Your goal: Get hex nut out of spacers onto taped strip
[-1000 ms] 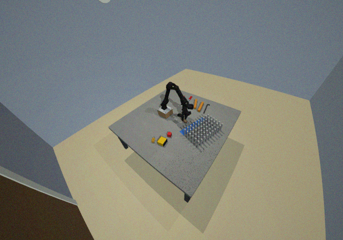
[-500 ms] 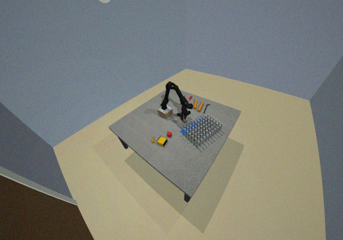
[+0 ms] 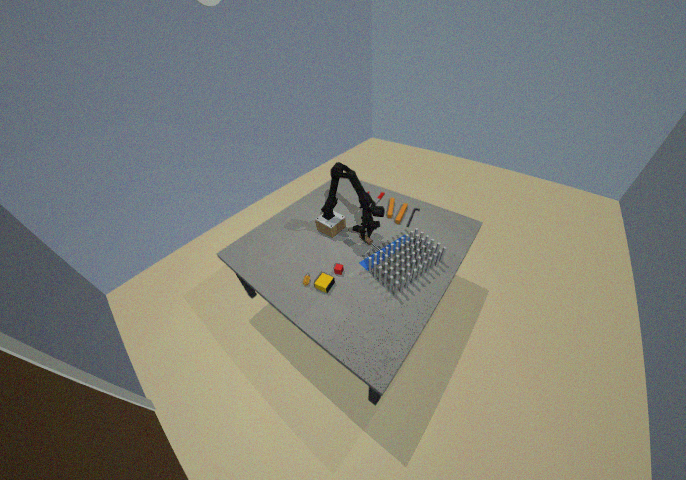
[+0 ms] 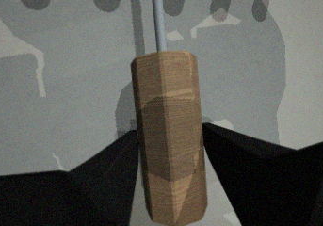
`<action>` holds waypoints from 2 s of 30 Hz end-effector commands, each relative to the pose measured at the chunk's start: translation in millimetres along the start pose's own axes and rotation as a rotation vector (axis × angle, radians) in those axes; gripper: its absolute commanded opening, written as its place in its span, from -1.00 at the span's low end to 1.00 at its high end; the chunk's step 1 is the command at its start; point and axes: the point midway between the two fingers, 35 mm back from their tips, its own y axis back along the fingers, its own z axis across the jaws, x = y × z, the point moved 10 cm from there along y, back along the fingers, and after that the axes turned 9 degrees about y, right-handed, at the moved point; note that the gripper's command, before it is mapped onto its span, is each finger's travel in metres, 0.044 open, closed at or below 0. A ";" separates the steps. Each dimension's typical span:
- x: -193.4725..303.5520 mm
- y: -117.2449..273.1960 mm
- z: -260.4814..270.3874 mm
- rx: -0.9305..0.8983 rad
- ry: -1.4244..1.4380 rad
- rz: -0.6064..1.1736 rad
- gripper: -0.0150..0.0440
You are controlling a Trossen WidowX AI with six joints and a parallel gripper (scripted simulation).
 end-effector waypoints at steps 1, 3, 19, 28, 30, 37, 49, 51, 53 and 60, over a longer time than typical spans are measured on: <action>3.2 1.1 -0.1 0.003 -0.003 -0.002 -0.49; 4.6 1.5 0.1 0.003 -0.003 -0.002 -0.49; 15.9 4.6 2.0 0.003 -0.003 -0.001 -0.49; 22.6 6.5 3.1 0.002 -0.003 0.000 -0.49; 24.1 6.9 3.3 0.002 -0.003 0.000 -0.49; 29.2 8.2 4.1 0.002 -0.003 0.000 -0.49; 25.6 15.0 1.9 0.002 -0.003 0.000 -0.49; 24.8 16.5 1.4 0.002 -0.003 0.000 -0.49; 24.0 18.0 1.0 0.002 -0.003 0.000 -0.49; 21.4 23.5 -0.7 0.002 -0.003 -0.001 -0.49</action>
